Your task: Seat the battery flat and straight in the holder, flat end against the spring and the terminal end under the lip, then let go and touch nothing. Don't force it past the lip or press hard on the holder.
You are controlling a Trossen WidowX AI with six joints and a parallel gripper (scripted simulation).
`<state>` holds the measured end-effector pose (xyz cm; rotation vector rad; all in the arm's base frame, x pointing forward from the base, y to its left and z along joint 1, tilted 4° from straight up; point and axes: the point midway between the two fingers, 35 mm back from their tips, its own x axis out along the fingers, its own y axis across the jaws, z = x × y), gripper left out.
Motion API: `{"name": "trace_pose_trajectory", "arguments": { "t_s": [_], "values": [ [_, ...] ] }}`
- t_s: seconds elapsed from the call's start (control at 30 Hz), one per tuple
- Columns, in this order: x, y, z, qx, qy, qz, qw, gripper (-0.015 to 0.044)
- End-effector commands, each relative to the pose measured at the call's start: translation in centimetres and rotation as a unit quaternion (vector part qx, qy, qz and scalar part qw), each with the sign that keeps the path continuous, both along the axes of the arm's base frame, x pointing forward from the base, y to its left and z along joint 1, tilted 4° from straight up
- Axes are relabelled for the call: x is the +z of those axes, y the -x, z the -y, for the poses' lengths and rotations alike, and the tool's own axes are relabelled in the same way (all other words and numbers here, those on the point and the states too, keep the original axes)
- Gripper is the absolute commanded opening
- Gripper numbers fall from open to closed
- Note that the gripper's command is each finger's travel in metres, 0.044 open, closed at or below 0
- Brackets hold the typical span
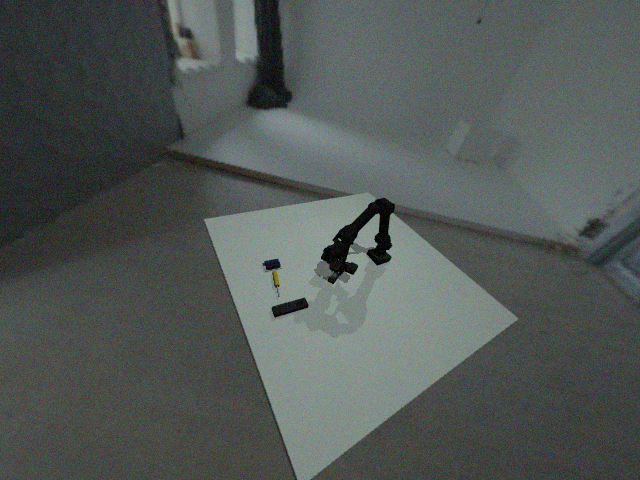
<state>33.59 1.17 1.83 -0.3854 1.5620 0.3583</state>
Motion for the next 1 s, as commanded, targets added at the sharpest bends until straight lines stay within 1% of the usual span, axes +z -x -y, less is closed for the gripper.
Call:
{"name": "trace_pose_trajectory", "arguments": {
  "t_s": [0.0,0.17,0.2,0.27,0.97],
  "values": [
    [1.8,-0.2,-0.1,-0.003,0.001,0.002,1.000,0.0294],
    [6.2,-0.2,-0.3,-0.002,0.000,0.002,1.000,0.0425],
    [6.9,-0.1,-0.4,-0.001,0.000,0.001,1.000,0.0440],
    [7.4,-0.1,-0.3,-0.001,0.000,0.001,1.000,0.0440],
    [7.4,-0.1,-0.3,-0.001,0.000,0.001,1.000,0.0440]
  ]
}}
